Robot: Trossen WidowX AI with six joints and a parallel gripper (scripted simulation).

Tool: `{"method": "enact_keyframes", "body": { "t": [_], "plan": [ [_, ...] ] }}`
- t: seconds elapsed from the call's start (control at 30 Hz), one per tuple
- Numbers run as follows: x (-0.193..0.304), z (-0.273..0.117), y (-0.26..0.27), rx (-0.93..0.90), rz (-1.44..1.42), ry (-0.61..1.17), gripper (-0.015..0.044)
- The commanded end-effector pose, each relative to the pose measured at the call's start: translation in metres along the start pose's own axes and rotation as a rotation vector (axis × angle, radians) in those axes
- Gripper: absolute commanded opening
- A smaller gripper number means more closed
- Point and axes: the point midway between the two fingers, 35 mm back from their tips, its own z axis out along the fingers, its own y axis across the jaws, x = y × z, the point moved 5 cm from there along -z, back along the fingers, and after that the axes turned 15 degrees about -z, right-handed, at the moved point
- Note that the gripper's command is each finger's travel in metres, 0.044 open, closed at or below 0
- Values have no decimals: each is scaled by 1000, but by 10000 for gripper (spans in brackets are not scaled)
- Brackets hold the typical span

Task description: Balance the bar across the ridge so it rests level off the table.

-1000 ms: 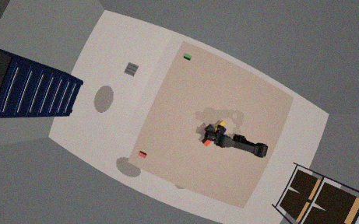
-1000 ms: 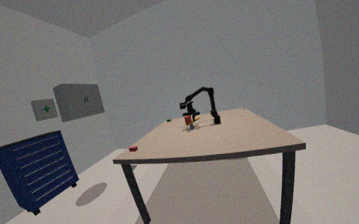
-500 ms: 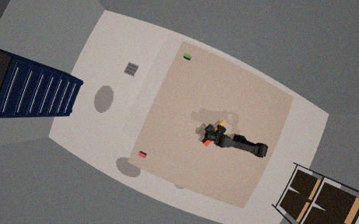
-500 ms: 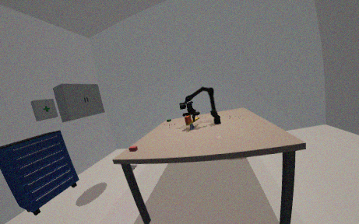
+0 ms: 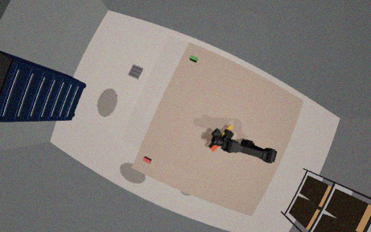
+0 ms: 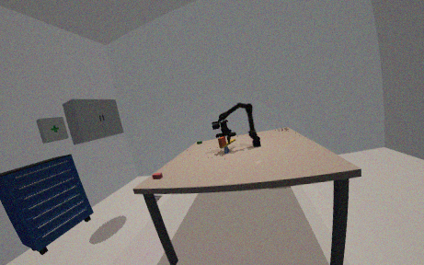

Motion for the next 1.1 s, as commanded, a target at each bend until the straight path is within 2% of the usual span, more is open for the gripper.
{"method": "enact_keyframes", "body": {
  "t": [0.0,0.17,0.37,0.4,1.07],
  "plan": [
    [0,0,0,0,0,0,0],
    [0,0,0,0,0,0,0],
    [0,0,0,0,0,0,158],
    [0,0,0,0,0,0,167],
    [0,0,0,0,0,0,169]
  ]
}}
